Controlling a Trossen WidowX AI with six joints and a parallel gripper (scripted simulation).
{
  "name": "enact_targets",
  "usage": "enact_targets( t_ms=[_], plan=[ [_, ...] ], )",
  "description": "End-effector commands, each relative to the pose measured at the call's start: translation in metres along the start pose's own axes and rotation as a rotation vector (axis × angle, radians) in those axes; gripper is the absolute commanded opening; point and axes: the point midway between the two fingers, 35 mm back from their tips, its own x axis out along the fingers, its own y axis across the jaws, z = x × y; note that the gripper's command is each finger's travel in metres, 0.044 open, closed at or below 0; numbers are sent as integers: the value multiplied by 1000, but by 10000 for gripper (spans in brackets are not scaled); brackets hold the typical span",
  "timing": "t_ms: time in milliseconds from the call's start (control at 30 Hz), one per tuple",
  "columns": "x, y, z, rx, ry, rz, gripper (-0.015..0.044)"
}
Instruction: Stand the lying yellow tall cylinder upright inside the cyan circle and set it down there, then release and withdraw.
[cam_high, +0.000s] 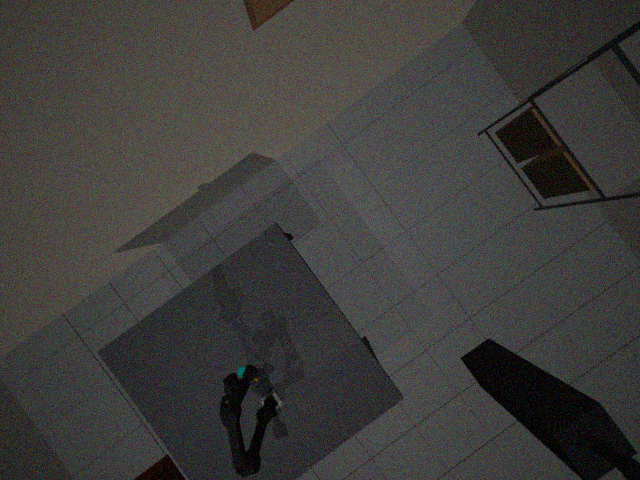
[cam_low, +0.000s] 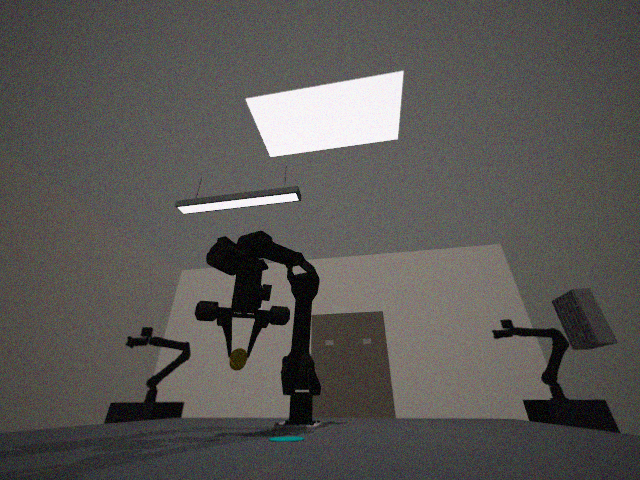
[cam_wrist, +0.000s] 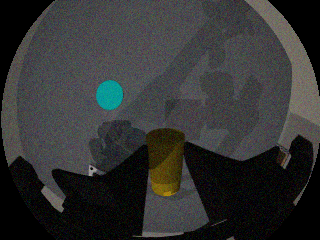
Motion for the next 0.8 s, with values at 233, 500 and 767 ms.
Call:
enact_targets(
  t_ms=[233, 500, 767],
  plan=[
    [-6, 29, 20, -107, -4, -2, 105],
    [-10, 52, 31, -187, -5, -1, 105],
    [-13, 76, 40, -266, -6, 1, 105]
  ],
)
